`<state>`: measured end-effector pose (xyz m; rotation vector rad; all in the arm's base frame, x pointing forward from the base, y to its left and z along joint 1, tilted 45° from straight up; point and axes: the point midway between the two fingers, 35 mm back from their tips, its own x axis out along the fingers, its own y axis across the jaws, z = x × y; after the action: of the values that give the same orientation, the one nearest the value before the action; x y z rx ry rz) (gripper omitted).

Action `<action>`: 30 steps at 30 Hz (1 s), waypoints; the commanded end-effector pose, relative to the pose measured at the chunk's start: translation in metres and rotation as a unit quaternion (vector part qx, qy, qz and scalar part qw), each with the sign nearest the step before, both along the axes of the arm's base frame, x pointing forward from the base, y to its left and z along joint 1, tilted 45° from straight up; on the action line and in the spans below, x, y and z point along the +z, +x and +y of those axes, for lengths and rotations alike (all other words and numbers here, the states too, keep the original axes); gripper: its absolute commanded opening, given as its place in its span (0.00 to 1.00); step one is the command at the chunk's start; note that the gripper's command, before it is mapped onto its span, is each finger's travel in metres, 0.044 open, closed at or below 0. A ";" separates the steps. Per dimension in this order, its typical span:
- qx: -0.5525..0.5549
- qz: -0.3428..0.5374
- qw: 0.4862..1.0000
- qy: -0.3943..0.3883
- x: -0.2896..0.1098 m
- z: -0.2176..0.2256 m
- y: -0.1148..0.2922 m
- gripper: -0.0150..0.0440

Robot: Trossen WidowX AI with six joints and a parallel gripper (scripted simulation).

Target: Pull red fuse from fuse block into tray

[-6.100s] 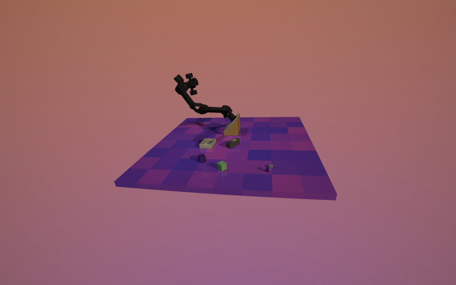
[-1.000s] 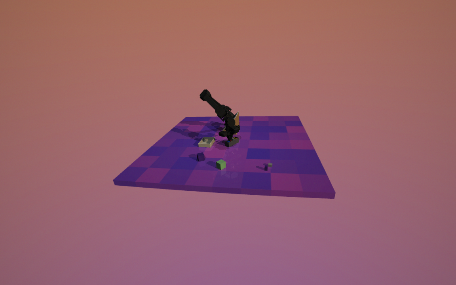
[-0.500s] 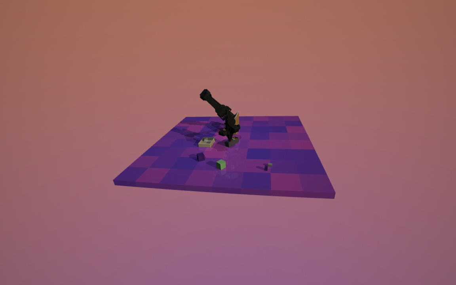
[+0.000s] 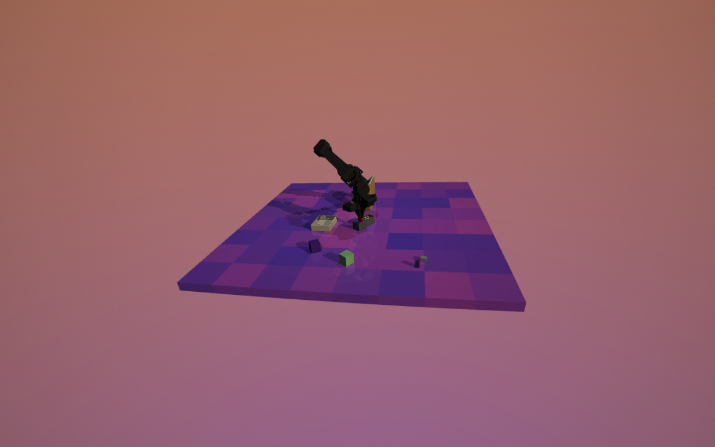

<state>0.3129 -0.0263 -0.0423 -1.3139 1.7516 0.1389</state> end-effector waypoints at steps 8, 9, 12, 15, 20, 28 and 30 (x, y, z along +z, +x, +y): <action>-0.002 -0.001 1.000 0.001 0.004 0.004 0.000 0.25; -0.002 -0.001 1.000 0.001 0.004 0.004 0.000 0.25; -0.001 -0.001 1.000 0.001 0.005 0.005 0.000 0.25; -0.001 -0.001 1.000 0.001 0.006 0.006 0.000 0.25; -0.001 0.000 1.000 0.001 0.008 0.008 0.000 0.25; -0.001 0.000 1.000 0.001 0.011 0.011 0.000 0.25; -0.001 0.000 1.000 0.001 0.012 0.012 0.000 0.25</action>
<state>0.3133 -0.0160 -0.0315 -1.3175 1.7511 0.1370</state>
